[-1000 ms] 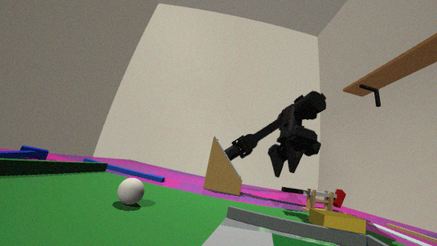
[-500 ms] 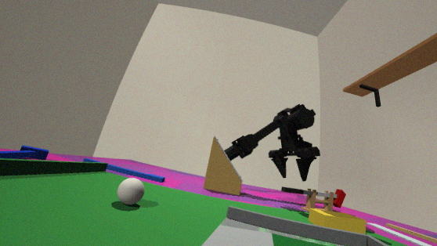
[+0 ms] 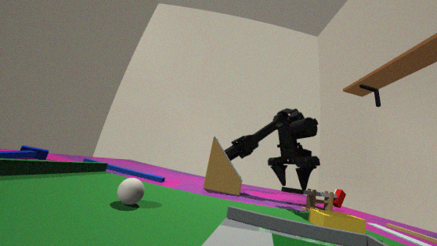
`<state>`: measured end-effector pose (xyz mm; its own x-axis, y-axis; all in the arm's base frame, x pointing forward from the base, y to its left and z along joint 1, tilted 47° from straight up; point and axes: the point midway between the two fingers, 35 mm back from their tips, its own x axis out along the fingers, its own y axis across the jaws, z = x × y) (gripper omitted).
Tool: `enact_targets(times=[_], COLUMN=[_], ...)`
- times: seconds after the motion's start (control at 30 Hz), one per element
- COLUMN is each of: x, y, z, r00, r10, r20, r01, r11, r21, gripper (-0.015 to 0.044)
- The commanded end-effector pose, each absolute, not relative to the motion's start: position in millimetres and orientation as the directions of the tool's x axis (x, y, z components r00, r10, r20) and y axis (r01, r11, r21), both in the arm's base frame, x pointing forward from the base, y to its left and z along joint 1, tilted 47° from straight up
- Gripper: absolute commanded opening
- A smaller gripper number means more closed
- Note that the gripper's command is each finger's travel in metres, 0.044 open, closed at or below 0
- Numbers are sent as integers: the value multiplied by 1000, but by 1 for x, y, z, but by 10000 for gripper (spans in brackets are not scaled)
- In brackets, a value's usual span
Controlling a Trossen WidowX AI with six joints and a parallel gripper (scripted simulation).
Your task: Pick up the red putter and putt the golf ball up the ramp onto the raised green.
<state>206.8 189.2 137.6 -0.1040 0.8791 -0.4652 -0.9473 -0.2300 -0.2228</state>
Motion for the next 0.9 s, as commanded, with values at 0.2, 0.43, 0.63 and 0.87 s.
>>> enact_targets(times=[0.2, 0.43, 0.63, 0.87], x=[205, 205, 204, 205], y=[203, 209, 217, 218], z=[124, 117, 111, 112], r00=[-107, -107, -107, -108], r10=[877, 877, 877, 880], r20=[-468, -468, -468, -463], r01=[-949, -948, -949, -947], r11=[-231, -231, -231, -233], r21=[-217, -217, -217, -220], gripper=[440, 440, 440, 361])
